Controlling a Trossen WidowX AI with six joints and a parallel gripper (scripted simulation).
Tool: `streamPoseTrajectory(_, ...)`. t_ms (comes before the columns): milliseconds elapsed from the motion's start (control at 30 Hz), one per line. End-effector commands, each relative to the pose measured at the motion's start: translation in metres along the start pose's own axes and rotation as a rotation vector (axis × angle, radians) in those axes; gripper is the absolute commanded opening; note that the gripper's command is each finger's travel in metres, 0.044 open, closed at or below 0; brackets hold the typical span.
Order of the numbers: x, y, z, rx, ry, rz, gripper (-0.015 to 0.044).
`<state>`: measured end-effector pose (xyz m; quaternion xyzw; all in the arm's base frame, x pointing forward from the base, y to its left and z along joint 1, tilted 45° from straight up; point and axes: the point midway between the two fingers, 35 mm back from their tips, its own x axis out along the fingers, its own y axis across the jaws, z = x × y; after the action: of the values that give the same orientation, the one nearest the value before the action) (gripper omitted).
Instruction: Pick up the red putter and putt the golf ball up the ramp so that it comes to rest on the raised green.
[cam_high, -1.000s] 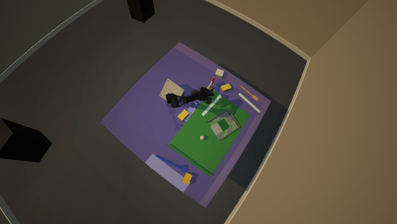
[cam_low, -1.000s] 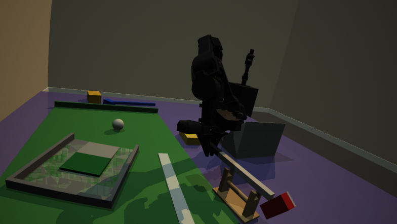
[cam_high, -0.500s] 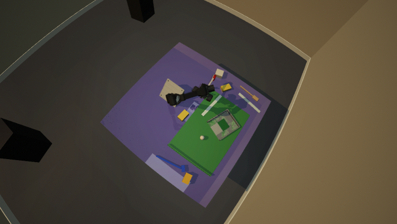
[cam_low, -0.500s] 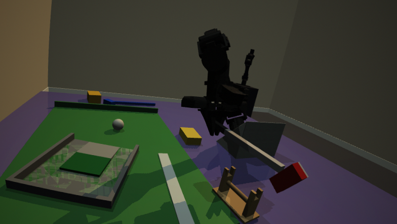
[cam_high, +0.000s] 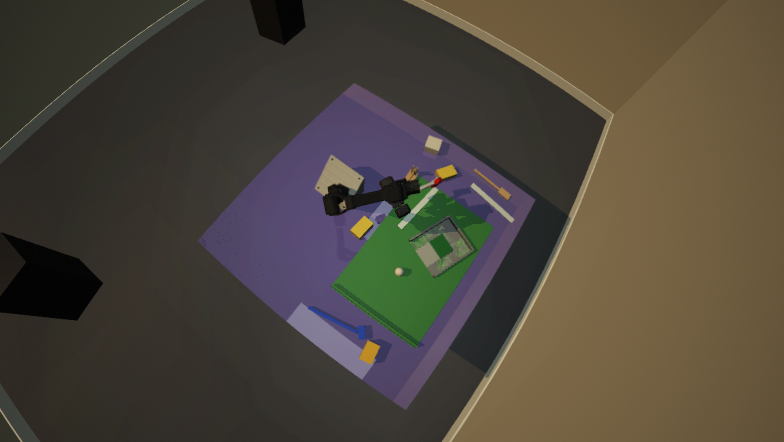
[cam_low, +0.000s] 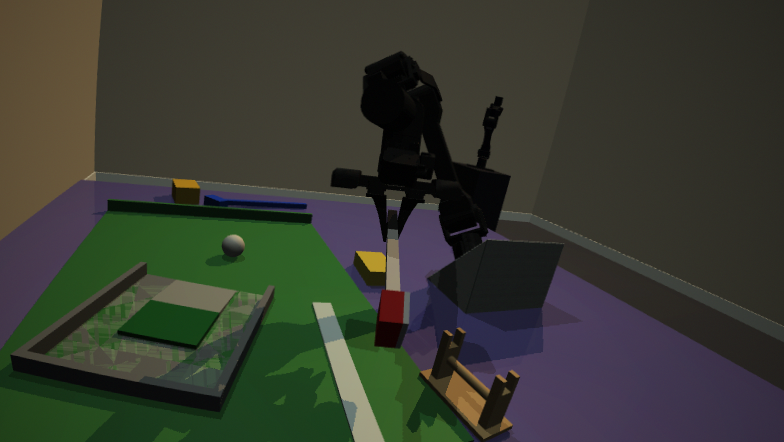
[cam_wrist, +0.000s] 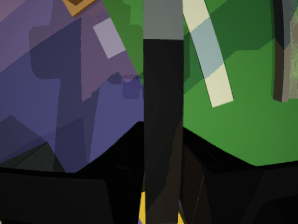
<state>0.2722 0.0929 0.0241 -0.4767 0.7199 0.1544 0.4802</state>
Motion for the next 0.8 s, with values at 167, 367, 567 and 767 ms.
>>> streamPoseTrajectory(167, -0.017, -0.028, -0.042, 0.388, 0.020, -0.044, 0.0000)
streamPoseTrajectory(367, -0.025, -0.042, -0.071, 0.639, 0.034, -0.074, 0.0000)
streamPoseTrajectory(567, -0.033, -0.054, -0.101, 0.890, 0.044, -0.110, 0.0000)
streamPoseTrajectory(767, -0.040, -0.063, -0.133, 1.139, 0.049, -0.150, 0.0000)
